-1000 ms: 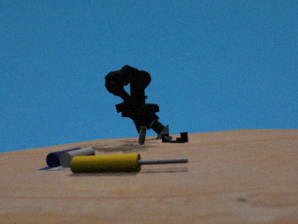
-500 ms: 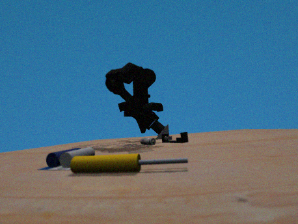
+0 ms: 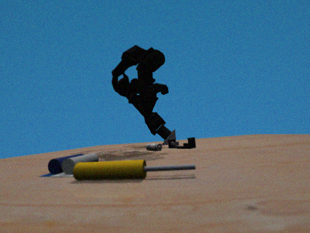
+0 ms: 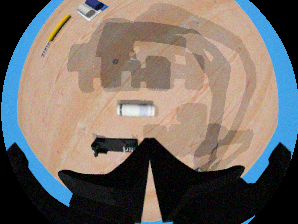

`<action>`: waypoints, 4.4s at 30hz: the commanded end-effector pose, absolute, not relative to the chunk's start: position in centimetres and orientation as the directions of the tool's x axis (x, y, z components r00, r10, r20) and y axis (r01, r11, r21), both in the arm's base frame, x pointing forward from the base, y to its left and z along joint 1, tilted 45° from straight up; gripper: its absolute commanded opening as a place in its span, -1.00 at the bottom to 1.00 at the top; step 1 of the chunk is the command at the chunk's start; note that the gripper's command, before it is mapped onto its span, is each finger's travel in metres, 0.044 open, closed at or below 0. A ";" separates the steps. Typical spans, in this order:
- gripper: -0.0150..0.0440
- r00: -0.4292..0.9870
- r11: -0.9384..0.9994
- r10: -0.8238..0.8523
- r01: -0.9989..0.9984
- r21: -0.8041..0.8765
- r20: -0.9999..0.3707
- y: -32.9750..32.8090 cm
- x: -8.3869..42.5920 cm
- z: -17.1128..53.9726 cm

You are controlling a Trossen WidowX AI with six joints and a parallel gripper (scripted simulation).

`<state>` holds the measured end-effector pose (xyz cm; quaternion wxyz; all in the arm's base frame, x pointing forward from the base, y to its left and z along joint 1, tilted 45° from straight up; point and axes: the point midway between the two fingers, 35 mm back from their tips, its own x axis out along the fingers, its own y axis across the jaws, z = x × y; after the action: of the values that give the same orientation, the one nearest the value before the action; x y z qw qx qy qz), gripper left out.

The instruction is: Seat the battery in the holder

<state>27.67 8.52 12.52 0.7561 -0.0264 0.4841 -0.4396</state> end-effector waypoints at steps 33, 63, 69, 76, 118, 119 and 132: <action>0.32 0.141 0.400 -0.691 -0.743 -0.537 -0.709 5.5 29.9 7.1; 0.32 0.141 0.400 -0.690 -0.743 -0.537 -0.710 3.9 30.4 5.4; 0.32 0.141 0.400 -0.690 -0.743 -0.537 -0.709 3.2 30.5 4.7; 0.32 0.141 0.400 -0.691 -0.742 -0.538 -0.709 2.4 30.6 3.9; -0.23 0.141 0.385 -0.682 -0.765 -0.516 -0.718 10.7 28.1 4.0; -0.23 0.141 0.382 -0.682 -0.768 -0.514 -0.718 11.4 27.8 3.5; -0.23 0.159 0.379 -0.658 -0.775 -0.506 -0.736 13.6 26.3 1.4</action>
<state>26.50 13.62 1.79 0.5166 -0.5563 0.6492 0.0465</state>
